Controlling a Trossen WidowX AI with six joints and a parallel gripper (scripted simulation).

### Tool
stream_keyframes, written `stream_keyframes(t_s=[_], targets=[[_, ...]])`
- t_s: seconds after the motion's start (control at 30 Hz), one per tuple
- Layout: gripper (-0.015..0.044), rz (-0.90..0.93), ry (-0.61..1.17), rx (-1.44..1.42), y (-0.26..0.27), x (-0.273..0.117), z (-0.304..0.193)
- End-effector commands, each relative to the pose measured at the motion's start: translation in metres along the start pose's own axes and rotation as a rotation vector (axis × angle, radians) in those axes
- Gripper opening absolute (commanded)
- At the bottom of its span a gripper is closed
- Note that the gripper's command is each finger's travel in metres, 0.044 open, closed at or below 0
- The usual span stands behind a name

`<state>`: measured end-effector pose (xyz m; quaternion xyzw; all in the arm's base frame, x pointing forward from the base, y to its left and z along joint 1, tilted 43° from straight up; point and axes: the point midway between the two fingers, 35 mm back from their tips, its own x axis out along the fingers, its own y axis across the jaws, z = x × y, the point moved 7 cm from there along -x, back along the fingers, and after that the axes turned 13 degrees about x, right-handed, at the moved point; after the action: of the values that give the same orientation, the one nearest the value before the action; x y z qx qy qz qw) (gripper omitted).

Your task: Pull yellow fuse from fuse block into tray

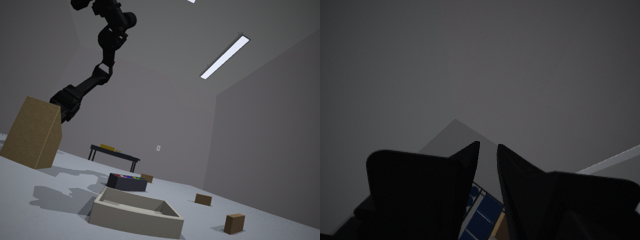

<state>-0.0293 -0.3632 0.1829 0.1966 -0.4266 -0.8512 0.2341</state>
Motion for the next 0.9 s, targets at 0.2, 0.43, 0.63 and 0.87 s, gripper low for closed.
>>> stream_keyframes(t_s=[0.2,0.43,0.63,0.87], targets=[[0.0074,0.056,0.166,-0.107,0.004,-0.026,-0.03],[0.0074,0.131,0.448,-0.27,0.005,-0.069,-0.071],[0.0074,0.21,0.801,-0.473,-0.005,-0.132,-0.111],[0.0074,0.279,1.215,-0.721,-0.03,-0.216,-0.137]])
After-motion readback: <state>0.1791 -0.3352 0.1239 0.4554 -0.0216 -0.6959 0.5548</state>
